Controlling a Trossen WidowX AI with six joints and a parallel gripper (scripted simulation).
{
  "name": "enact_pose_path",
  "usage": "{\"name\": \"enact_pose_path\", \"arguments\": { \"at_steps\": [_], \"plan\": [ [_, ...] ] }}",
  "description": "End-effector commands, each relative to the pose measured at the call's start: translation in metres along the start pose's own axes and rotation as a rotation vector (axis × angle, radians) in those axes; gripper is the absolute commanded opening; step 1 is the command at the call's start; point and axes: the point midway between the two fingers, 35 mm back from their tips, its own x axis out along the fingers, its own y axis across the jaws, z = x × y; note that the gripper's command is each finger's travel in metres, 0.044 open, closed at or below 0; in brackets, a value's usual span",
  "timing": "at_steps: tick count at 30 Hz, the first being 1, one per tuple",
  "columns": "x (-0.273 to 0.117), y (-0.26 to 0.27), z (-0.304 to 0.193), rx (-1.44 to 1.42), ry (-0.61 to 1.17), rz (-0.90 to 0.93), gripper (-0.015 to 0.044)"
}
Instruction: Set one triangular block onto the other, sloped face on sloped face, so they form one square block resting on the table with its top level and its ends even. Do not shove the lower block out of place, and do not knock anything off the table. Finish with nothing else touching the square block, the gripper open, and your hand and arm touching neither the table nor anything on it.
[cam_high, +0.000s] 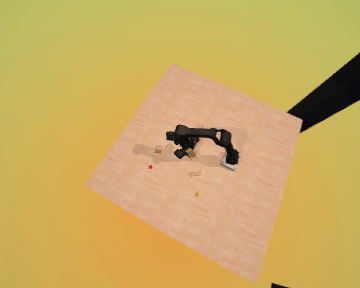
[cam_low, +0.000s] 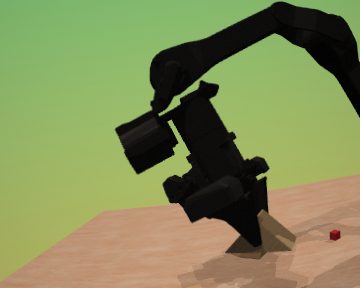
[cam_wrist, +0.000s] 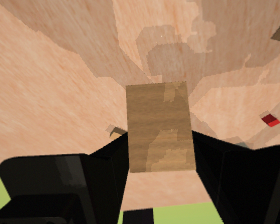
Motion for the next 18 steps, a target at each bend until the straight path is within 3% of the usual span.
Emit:
{"name": "enact_pose_path", "arguments": {
  "at_steps": [1, 18],
  "plan": [
    [0.0009, 0.0001, 0.0000, 0.044, -0.004, -0.010, 0.0000],
    [0.0042, 0.0022, -0.0028, 0.576, -0.096, -0.104, 0.0000]
  ]
}}
